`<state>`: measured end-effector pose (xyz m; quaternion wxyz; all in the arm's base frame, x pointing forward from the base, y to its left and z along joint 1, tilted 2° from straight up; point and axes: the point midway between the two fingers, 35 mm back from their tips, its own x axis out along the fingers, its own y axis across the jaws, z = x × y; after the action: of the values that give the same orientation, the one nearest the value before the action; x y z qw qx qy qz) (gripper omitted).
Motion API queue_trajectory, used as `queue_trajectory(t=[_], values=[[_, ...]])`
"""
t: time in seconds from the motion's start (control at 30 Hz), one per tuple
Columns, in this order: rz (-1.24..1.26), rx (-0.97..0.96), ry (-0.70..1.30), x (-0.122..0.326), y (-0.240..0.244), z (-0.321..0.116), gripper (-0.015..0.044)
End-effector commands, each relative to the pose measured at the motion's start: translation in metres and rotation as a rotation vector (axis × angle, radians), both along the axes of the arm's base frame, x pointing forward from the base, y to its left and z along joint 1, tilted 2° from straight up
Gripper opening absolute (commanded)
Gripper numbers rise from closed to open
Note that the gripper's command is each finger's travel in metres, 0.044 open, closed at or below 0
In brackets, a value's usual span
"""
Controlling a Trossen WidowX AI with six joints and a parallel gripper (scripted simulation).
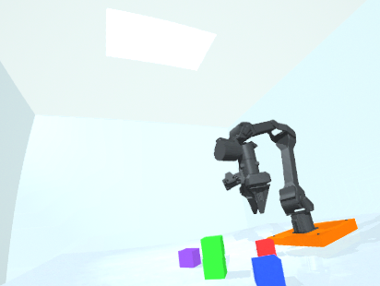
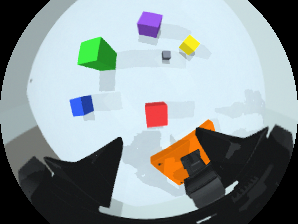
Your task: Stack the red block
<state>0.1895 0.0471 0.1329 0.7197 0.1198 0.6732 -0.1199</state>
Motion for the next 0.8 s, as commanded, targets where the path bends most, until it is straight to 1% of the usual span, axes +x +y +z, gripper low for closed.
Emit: queue_trajectory(t=[0.0,0.13,0.37,0.77], values=[[-0.015,-0.008,0.013,0.0,-0.002,-0.001,0.044],[-0.015,-0.008,0.013,0.002,-0.002,-0.015,0.044],[-0.015,-0.009,0.013,0.003,-0.003,-0.056,0.044],[-0.015,-0.009,0.013,0.002,-0.003,-0.066,0.044]])
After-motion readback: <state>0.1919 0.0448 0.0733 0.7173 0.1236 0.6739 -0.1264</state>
